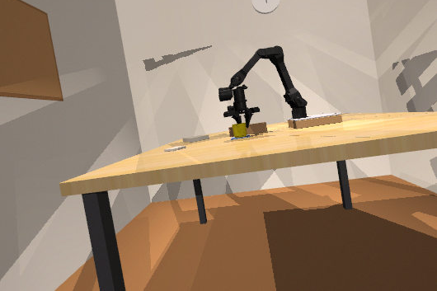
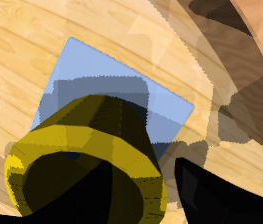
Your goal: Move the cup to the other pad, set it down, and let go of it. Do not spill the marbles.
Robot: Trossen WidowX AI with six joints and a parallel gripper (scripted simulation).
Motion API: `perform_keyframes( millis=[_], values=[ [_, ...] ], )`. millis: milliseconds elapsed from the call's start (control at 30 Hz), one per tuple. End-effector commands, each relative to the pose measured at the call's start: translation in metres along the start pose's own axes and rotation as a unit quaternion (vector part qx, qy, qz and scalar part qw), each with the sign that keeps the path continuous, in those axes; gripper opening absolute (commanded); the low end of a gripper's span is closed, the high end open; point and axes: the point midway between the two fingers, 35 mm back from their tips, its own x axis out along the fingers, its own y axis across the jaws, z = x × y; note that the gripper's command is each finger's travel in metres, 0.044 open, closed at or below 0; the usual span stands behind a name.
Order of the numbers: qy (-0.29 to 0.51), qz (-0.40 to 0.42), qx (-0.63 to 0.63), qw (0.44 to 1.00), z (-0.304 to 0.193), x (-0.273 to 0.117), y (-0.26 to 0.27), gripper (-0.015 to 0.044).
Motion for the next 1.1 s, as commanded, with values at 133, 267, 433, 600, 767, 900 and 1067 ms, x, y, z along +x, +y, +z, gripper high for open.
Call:
perform_keyframes(
  millis=[133, 267, 433, 600, 767, 900, 1067],
  values=[
    [-0.001, -0.003, 0.002, 1.000, -0.0002, 0.0063, -0.0022, 0.0167],
    [0.000, -0.002, 0.000, 1.000, -0.0003, 0.0045, -0.0012, 0.0147],
    [0.000, -0.002, 0.000, 1.000, -0.0003, 0.0045, -0.0012, 0.0113],
    [0.000, -0.002, 0.000, 1.000, -0.0003, 0.0045, -0.0012, 0.0080],
    [0.000, -0.002, 0.000, 1.000, -0.0003, 0.0045, -0.0012, 0.0047],
    [0.000, -0.002, 0.000, 1.000, -0.0003, 0.0045, -0.0012, 0.0020],
    [0.000, -0.002, 0.000, 1.000, -0.0002, 0.0012, -0.0007, 0.0000]
  ],
)
